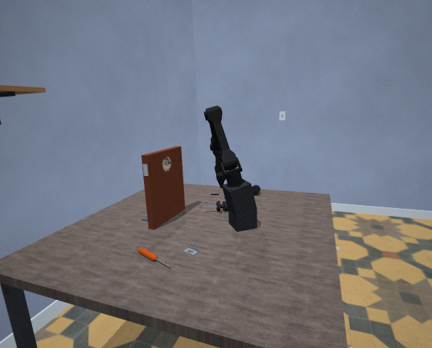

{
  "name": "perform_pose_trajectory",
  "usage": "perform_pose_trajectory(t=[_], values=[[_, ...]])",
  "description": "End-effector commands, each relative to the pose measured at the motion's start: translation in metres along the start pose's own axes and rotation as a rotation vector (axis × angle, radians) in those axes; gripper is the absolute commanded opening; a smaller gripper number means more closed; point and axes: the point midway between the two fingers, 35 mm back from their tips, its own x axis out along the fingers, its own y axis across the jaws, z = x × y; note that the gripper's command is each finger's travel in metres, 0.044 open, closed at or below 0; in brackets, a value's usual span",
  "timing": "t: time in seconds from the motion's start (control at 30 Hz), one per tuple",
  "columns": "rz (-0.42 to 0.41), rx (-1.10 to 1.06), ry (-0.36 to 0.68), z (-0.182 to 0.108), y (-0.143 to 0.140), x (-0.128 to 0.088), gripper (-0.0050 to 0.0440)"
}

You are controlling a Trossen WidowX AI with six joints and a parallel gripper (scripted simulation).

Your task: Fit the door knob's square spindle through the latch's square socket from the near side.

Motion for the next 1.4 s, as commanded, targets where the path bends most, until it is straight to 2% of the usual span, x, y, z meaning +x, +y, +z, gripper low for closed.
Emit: perform_pose_trajectory(t=[0.0,0.07,0.13,0.17,0.23,0.53,0.63,0.7,1.2,1.37], values=[[-0.045,-0.070,0.004,0.008,-0.055,0.005,0.0440],[-0.074,-0.100,0.006,0.012,-0.080,0.007,0.0440],[-0.074,-0.100,0.006,0.012,-0.080,0.007,0.0440],[-0.095,-0.111,0.007,0.014,-0.095,0.009,0.0440],[-0.109,-0.125,0.009,0.015,-0.107,0.010,0.0440],[-0.112,-0.116,0.005,0.015,-0.102,0.011,0.0440],[-0.111,-0.116,0.005,0.015,-0.102,0.010,0.0368],[-0.111,-0.116,0.005,0.015,-0.102,0.010,0.0368],[-0.111,-0.116,0.005,0.015,-0.102,0.010,0.0008],[-0.111,-0.116,0.005,0.015,-0.102,0.010,0.0000]])
